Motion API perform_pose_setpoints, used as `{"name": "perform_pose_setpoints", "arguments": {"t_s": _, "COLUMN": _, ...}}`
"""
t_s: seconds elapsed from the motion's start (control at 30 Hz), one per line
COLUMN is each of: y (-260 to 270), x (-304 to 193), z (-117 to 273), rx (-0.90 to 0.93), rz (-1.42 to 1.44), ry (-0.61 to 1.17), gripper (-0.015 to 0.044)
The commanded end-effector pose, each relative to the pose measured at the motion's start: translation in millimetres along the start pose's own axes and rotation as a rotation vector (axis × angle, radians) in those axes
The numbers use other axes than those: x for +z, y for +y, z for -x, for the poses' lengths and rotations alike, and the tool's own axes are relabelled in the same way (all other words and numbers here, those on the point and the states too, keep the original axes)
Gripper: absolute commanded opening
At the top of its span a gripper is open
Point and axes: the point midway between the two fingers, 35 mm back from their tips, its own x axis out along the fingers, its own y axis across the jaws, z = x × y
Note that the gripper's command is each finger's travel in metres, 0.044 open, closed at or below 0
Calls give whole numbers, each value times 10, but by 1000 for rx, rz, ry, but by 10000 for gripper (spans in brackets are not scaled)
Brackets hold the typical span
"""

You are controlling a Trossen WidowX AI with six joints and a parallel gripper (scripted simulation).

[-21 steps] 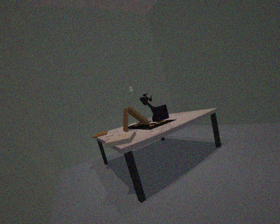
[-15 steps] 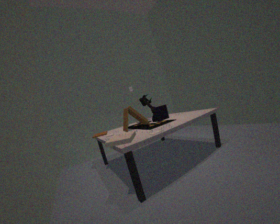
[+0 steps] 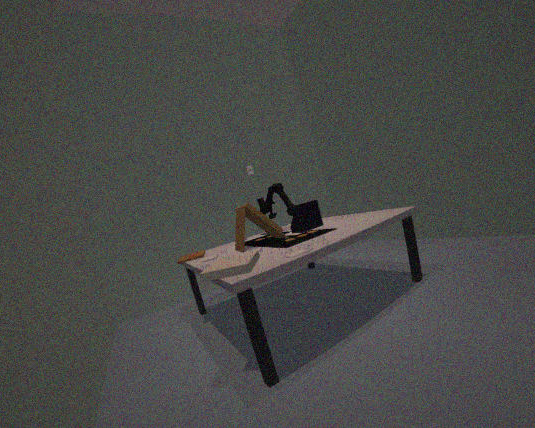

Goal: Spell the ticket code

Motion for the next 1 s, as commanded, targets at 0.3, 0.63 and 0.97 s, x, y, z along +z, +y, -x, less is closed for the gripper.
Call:
{"name": "perform_pose_setpoints", "arguments": {"t_s": 0.3, "y": 1073, "x": 99, "z": 1926, "rx": 589, "rz": -36, "ry": -384, "gripper": 440}}
{"name": "perform_pose_setpoints", "arguments": {"t_s": 0.63, "y": 1214, "x": -550, "z": 3490, "rx": 998, "rz": 5, "ry": -687, "gripper": 440}}
{"name": "perform_pose_setpoints", "arguments": {"t_s": 0.97, "y": 945, "x": -1675, "z": 4506, "rx": 1338, "rz": 83, "ry": -1014, "gripper": 440}}
